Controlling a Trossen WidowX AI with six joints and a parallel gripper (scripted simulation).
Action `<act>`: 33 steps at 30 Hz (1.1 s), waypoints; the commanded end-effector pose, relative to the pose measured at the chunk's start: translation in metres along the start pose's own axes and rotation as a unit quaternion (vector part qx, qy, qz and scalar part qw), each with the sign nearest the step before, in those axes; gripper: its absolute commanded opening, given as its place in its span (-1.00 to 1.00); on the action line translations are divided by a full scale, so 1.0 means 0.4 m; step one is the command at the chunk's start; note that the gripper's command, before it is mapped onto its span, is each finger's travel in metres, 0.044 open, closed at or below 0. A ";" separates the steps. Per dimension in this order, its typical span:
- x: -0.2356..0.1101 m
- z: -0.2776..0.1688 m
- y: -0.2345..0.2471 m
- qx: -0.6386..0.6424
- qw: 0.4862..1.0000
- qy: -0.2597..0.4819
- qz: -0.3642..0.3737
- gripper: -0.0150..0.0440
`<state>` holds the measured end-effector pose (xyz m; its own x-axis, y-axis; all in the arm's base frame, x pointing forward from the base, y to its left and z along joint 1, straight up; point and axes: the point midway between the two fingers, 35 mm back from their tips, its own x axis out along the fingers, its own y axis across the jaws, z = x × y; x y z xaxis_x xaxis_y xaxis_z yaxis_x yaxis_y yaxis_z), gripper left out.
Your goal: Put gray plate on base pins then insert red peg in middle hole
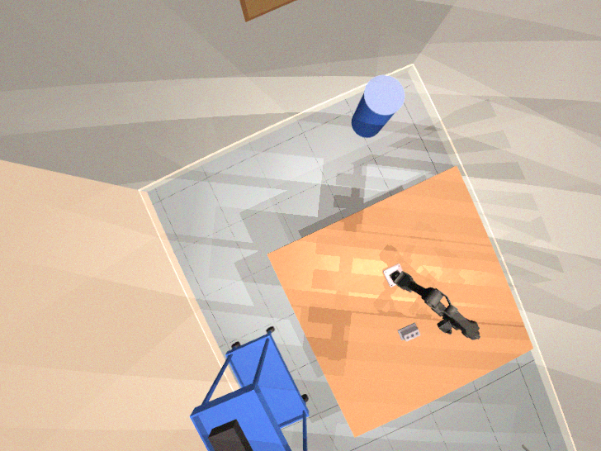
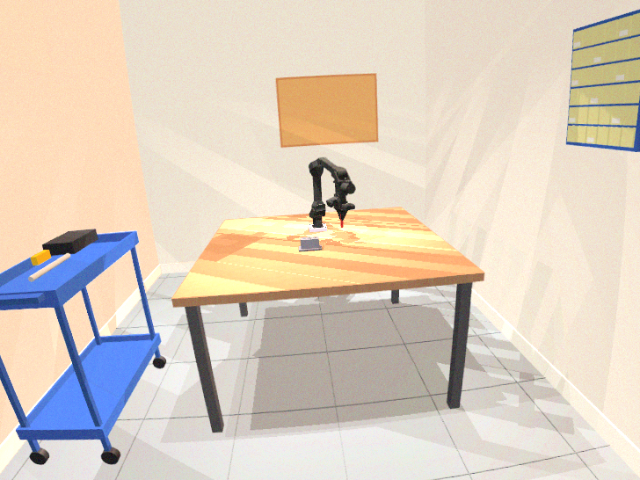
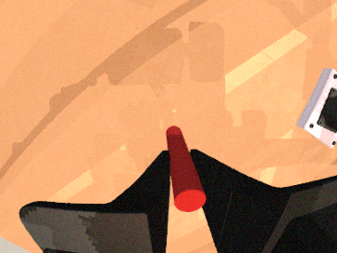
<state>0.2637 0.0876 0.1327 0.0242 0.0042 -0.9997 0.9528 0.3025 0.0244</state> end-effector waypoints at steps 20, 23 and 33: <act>0.003 0.137 0.035 -0.002 1.000 -0.010 0.000 -0.49; 0.002 0.157 0.041 -0.002 1.000 -0.009 -0.001 -0.49; -0.002 0.227 0.051 -0.007 1.000 -0.010 -0.001 -0.49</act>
<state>0.3055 0.0179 0.1326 0.0250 -0.0110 -0.9996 0.9509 0.3089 0.0204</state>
